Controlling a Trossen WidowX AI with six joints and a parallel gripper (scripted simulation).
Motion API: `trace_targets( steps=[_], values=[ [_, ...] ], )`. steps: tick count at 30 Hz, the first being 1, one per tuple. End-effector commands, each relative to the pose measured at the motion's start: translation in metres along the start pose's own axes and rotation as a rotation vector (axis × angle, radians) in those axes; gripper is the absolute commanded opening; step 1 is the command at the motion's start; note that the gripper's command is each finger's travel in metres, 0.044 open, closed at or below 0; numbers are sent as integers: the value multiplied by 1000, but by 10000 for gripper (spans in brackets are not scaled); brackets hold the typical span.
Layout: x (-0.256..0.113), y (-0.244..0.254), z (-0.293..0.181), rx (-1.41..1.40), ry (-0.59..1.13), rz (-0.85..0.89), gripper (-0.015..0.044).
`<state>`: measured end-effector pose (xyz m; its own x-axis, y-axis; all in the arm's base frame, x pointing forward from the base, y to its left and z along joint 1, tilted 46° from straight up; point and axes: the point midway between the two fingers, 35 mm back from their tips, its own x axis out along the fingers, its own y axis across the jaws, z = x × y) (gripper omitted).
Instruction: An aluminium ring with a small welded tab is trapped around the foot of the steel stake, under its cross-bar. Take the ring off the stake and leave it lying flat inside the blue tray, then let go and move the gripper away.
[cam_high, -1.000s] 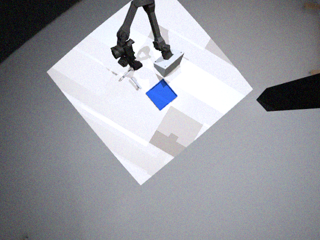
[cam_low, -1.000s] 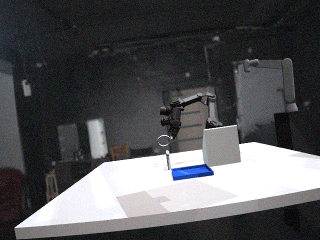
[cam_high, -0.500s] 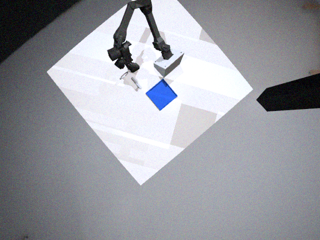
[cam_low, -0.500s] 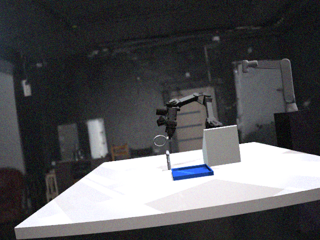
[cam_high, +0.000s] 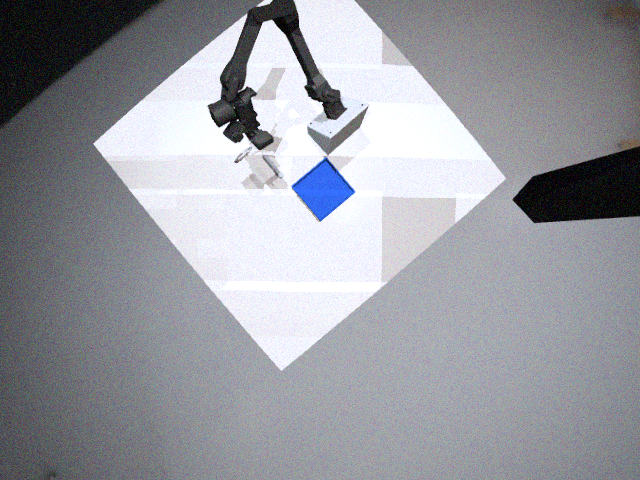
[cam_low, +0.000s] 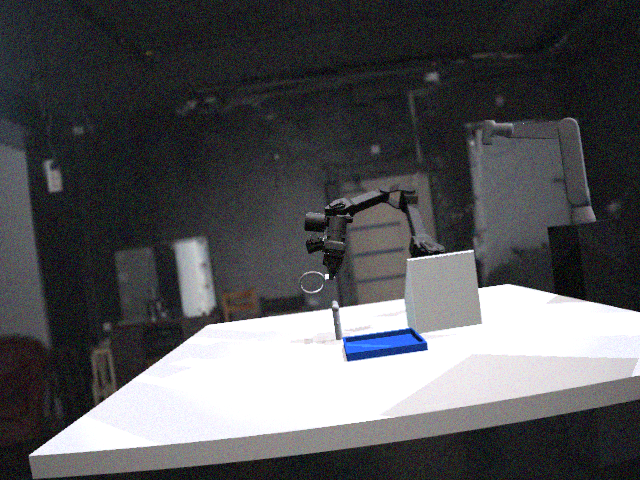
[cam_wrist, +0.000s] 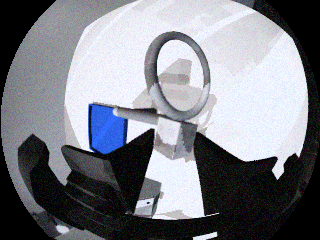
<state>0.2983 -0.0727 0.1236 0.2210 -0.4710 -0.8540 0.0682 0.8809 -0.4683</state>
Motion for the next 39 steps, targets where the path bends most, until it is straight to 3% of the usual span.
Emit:
trace_targets(
  steps=[1,25,39],
  values=[
    [0,0,7,-4,-7,2,0],
    [12,-2,39,-5,-10,2,0],
    [9,-22,36,-206,-48,28,0]
  ],
)
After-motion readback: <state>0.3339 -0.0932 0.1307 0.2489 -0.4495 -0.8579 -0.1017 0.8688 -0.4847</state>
